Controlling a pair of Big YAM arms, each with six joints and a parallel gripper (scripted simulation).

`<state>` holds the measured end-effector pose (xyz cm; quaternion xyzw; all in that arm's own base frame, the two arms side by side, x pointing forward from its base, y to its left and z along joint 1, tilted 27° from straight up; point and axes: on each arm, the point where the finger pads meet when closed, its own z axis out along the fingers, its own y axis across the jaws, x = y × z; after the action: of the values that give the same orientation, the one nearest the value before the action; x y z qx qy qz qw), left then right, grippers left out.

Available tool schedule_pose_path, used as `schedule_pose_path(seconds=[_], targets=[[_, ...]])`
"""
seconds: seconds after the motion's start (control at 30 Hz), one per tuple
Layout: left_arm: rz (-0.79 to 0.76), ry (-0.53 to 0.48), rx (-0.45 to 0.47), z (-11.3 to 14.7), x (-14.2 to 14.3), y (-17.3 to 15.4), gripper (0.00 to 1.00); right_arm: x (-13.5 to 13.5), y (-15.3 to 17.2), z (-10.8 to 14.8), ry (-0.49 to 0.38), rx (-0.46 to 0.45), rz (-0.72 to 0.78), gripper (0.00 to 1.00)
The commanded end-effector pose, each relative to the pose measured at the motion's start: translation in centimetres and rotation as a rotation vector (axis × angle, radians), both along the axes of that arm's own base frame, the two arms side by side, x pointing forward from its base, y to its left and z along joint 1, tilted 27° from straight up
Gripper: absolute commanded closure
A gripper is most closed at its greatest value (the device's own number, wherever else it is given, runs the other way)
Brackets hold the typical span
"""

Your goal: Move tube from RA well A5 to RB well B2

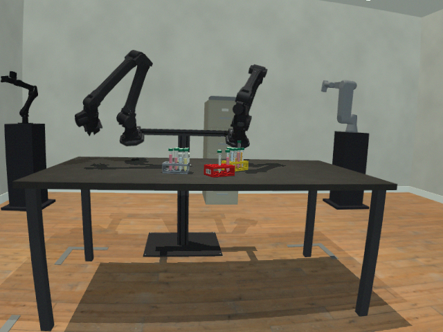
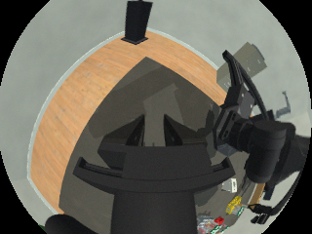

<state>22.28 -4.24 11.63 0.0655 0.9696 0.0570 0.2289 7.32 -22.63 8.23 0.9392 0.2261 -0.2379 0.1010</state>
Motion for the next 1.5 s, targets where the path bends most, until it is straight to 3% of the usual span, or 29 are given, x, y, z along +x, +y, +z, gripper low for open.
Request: schedule_pose_path(seconds=[0.0, 1.03, 1.07, 1.47], targets=[[0.002, 0.004, 0.001, -0.5, 0.2, 0.1, 1.0, 0.4, -0.5, 0.6, -0.011, -0.014, -0.001, 0.7], [0.003, 0.002, -0.001, -1.7, 0.8, 0.1, 1.0, 0.4, -0.5, 0.6, -0.011, -0.014, -0.001, 0.7], [0.0, -0.02, -0.008, -0.4, 1.3, -0.2, 1.0, 0.4, -0.5, 0.6, -0.011, -0.014, -0.001, 0.7], [0.0, -0.02, -0.008, -0.4, 1.3, -0.3, 1.0, 0.4, -0.5, 0.6, -0.011, -0.014, -0.001, 0.7]])
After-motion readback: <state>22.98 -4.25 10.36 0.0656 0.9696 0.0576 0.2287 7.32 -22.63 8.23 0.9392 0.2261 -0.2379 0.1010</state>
